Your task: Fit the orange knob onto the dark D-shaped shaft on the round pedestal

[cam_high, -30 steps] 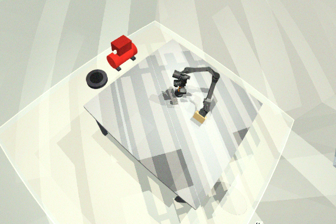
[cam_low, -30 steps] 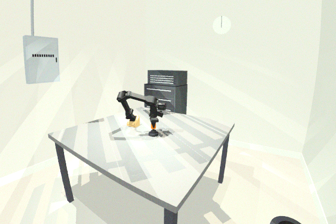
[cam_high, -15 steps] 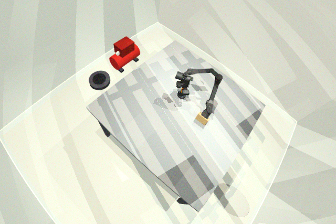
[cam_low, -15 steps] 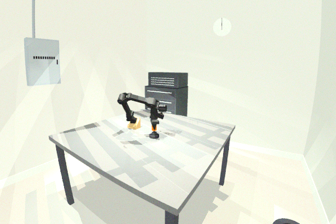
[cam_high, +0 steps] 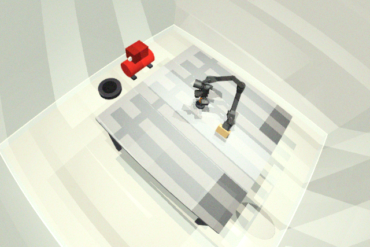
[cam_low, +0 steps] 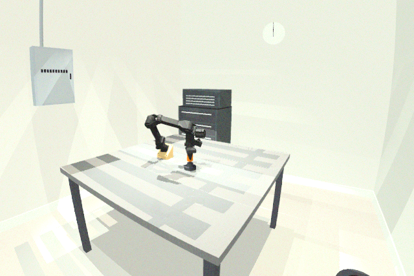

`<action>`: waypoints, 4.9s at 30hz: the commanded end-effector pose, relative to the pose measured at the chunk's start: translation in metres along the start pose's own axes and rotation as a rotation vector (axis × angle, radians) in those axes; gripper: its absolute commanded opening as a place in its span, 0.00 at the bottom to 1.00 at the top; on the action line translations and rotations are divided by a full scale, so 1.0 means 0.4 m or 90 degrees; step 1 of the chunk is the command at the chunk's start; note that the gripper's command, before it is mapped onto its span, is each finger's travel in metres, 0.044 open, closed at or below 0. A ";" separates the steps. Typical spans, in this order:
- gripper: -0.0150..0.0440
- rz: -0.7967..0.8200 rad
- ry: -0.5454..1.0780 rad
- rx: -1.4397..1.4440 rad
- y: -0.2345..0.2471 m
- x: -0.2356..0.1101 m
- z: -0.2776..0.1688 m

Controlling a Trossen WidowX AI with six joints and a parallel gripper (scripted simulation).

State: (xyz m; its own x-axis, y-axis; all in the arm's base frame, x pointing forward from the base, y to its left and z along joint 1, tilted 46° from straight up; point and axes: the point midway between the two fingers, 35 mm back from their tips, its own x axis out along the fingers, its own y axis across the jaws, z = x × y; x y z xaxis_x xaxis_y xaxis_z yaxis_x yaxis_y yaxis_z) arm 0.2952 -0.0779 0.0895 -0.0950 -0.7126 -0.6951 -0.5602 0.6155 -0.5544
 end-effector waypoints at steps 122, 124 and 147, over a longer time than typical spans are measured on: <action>0.25 -0.002 -0.001 -0.268 -0.002 -0.004 0.004; 0.25 -0.002 -0.001 -0.268 -0.001 -0.002 0.004; 0.25 -0.002 -0.001 -0.268 -0.008 0.000 0.000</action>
State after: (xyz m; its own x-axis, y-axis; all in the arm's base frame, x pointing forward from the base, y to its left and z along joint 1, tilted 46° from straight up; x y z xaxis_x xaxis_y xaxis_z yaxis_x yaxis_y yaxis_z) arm 0.2967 -0.0790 0.0915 -0.0961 -0.7120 -0.6956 -0.8461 0.4265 -0.3197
